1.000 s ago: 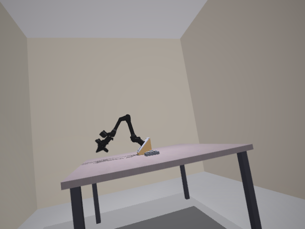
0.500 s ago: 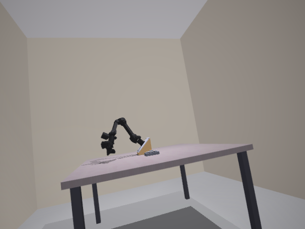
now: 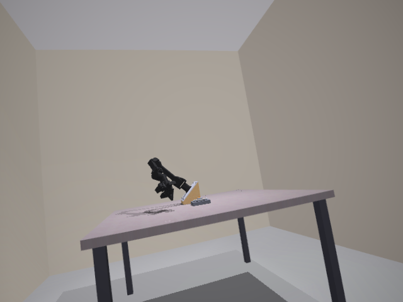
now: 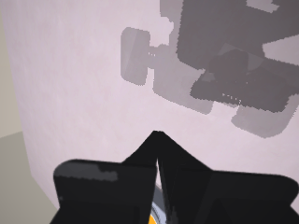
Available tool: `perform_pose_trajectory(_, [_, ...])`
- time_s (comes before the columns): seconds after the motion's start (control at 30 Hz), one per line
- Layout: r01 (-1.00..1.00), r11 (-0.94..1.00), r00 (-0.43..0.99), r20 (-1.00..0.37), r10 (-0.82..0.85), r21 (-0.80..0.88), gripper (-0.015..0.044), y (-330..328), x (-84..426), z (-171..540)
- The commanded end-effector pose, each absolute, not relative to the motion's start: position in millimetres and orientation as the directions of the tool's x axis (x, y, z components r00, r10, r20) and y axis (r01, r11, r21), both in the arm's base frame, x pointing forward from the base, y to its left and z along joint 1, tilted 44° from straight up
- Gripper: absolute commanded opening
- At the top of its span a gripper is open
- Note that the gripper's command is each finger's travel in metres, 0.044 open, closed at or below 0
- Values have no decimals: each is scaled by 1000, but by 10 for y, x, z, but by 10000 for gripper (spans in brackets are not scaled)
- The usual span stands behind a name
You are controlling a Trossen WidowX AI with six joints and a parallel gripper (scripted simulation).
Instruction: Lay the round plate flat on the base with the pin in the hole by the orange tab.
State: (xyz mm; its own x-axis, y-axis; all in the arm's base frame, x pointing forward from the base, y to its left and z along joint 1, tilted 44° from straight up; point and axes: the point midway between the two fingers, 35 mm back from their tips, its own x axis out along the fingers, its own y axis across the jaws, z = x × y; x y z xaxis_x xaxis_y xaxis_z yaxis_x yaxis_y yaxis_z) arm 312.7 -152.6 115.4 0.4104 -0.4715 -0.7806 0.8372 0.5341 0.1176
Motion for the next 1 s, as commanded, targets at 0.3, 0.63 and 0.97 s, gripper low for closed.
perform_pose_trajectory(0.3, [453,794,67,-872,-485,-407,0,-345,2869,250])
perform_pose_trajectory(0.63, [-25,726,-32,-725,-688,-687,0,144,2455,17])
perform_pose_trajectory(0.97, [-25,726,-31,-725,-688,-687,0,-100,2454,-231])
